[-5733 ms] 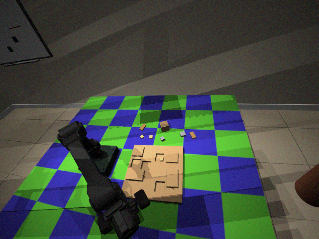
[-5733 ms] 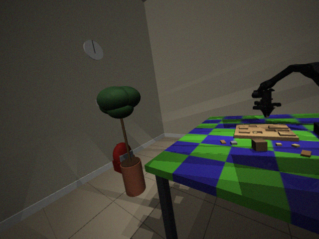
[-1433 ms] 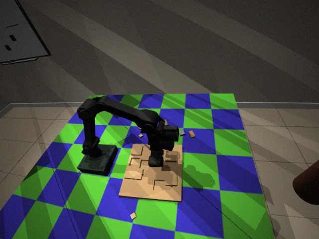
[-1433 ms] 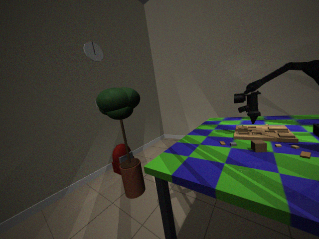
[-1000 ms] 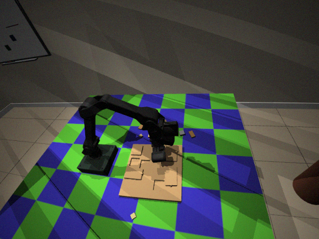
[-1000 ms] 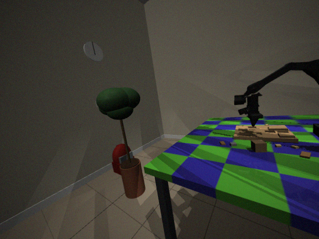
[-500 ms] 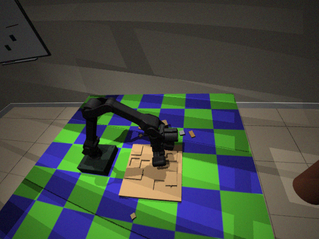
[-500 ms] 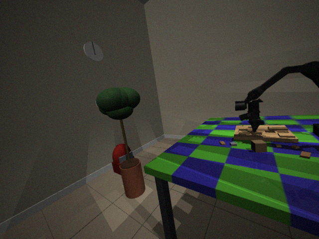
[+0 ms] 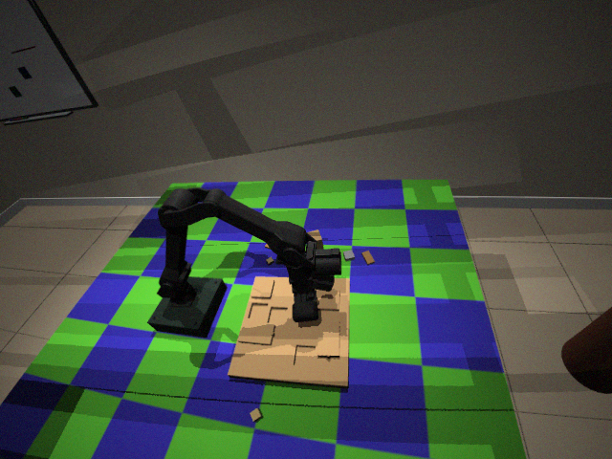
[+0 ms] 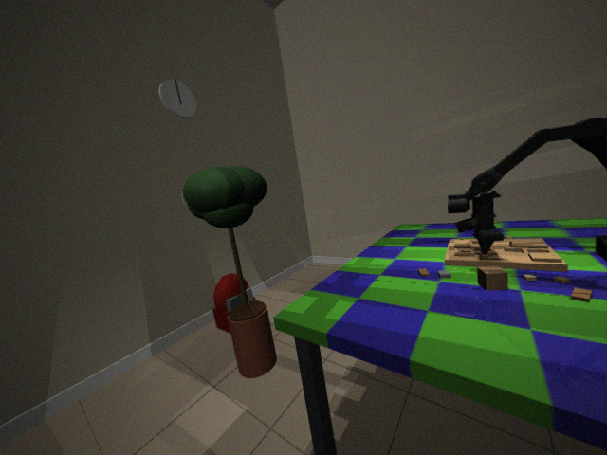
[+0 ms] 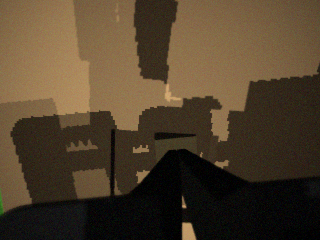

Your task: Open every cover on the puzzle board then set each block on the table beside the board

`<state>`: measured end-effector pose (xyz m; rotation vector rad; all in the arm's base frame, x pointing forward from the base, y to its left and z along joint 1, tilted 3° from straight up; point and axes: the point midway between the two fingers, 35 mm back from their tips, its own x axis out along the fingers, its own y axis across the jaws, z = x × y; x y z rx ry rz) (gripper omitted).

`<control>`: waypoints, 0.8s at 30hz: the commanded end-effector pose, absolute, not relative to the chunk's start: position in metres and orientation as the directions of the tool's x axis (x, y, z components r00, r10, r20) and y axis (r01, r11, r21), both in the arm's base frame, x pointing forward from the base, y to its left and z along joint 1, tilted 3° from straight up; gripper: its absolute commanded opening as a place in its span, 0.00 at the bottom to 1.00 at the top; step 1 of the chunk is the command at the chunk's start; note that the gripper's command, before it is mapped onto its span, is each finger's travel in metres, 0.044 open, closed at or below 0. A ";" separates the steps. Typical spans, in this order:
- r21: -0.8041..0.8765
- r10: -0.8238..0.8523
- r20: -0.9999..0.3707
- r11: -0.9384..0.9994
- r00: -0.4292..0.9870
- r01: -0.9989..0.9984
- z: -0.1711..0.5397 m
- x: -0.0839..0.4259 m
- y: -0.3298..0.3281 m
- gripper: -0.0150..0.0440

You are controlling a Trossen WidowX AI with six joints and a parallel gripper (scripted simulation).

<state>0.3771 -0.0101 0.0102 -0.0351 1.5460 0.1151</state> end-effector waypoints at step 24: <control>0.053 0.055 -0.998 0.994 0.019 -0.093 0.007 0.364 -0.002 0.25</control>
